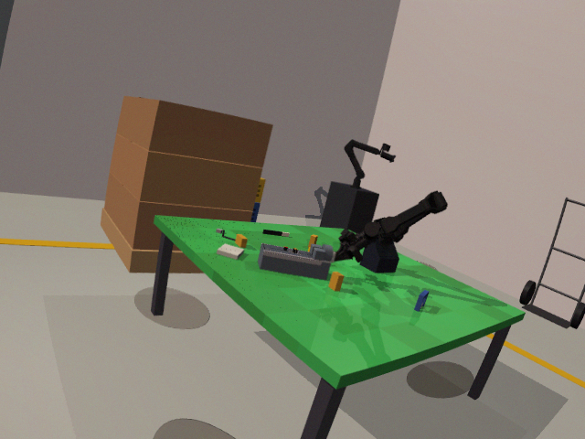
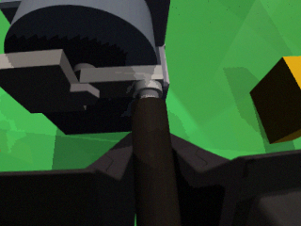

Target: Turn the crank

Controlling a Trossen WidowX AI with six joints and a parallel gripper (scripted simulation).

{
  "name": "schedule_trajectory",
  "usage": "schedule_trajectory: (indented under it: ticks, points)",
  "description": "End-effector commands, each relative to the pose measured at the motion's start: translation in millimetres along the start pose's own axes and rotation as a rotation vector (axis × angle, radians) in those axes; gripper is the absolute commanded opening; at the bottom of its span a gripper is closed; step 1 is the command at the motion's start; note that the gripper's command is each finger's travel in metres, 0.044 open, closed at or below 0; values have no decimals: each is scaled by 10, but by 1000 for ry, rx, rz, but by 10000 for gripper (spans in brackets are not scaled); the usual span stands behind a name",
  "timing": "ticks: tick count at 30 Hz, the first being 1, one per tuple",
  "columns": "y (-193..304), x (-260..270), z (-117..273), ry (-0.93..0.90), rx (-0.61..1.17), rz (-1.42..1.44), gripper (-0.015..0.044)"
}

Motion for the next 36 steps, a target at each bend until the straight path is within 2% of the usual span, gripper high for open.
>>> schedule_trajectory:
  ticks: [1,17,36]
  points:
    - [-60,10,63,2,-7,-1,0]
    - [-163,198,204,1,-7,-1,0]
    - [-157,209,200,1,-7,-1,0]
Point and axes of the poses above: the point midway between the two fingers, 35 mm back from their tips, its own z axis back along the fingers, its own x axis across the jaws, y = z × x, the point moved 2 cm from there along z, back along the fingers, and after that the axes turned 11 degrees about -z, right-handed, at the moved point
